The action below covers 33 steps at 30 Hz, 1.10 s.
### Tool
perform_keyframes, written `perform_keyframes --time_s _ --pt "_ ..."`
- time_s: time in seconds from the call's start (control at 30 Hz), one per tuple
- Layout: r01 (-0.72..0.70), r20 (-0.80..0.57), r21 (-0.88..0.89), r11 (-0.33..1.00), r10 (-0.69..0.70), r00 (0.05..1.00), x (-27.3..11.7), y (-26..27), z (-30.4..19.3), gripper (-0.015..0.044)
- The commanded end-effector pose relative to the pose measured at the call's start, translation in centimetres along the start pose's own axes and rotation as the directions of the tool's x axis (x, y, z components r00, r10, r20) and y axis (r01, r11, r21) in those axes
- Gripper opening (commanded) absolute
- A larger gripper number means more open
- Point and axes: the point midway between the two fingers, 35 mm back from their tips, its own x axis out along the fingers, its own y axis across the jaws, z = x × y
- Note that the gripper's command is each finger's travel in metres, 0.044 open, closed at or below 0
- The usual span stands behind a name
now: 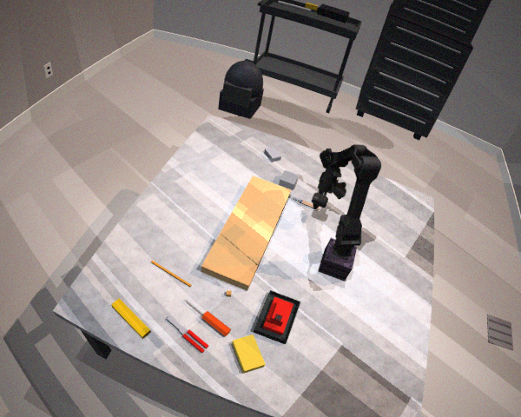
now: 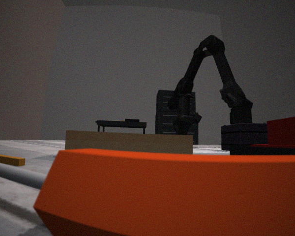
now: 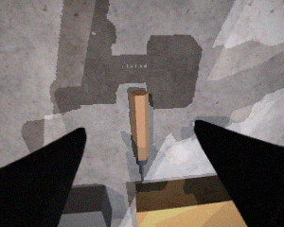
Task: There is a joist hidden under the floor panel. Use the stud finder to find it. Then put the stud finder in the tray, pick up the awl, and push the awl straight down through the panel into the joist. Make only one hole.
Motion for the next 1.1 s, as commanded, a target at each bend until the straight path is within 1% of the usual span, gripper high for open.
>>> perform_keyframes --time_s 0.0,0.67,1.07 --pt "0.002 -0.001 -0.005 1.0 -0.002 1.0 0.7 -0.1 0.1 0.044" --pt "0.002 -0.001 -0.005 1.0 -0.002 1.0 3.7 -0.2 0.3 0.044" --pt "0.002 -0.001 -0.005 1.0 -0.002 1.0 3.7 -0.2 0.3 0.0125"
